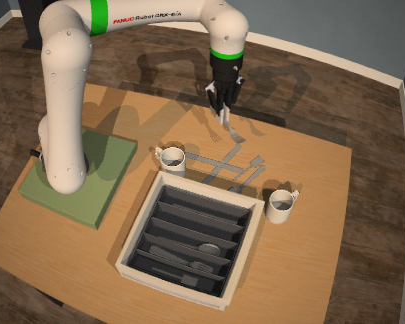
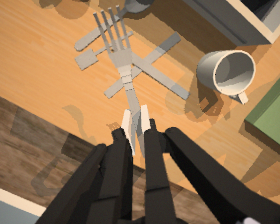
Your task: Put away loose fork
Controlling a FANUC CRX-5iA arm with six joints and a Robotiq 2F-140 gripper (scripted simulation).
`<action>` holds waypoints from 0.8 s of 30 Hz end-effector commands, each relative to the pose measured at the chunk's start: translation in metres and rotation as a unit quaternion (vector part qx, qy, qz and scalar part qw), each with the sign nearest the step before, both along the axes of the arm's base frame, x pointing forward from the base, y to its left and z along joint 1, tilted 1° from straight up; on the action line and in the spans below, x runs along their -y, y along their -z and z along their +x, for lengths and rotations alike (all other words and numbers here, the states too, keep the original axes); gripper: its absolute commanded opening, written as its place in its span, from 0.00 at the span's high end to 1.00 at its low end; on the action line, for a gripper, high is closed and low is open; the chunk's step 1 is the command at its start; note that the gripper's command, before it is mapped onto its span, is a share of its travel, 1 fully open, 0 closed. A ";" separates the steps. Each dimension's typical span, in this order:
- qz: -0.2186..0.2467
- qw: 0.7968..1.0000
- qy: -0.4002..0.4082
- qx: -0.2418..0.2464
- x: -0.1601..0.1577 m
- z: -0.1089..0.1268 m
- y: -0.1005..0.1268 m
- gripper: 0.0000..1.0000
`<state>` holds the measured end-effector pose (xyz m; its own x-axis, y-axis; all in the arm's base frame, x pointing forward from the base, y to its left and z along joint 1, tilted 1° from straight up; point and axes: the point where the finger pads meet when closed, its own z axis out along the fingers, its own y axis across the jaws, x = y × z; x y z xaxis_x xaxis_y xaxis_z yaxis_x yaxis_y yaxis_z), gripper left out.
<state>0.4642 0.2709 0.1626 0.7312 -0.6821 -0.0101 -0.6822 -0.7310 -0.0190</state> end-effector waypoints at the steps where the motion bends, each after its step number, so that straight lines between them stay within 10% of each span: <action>1: 0.000 1.000 0.000 0.000 0.000 0.000 -0.008 0.96; 24: 0.000 1.000 0.000 0.000 0.000 0.000 -0.016 0.96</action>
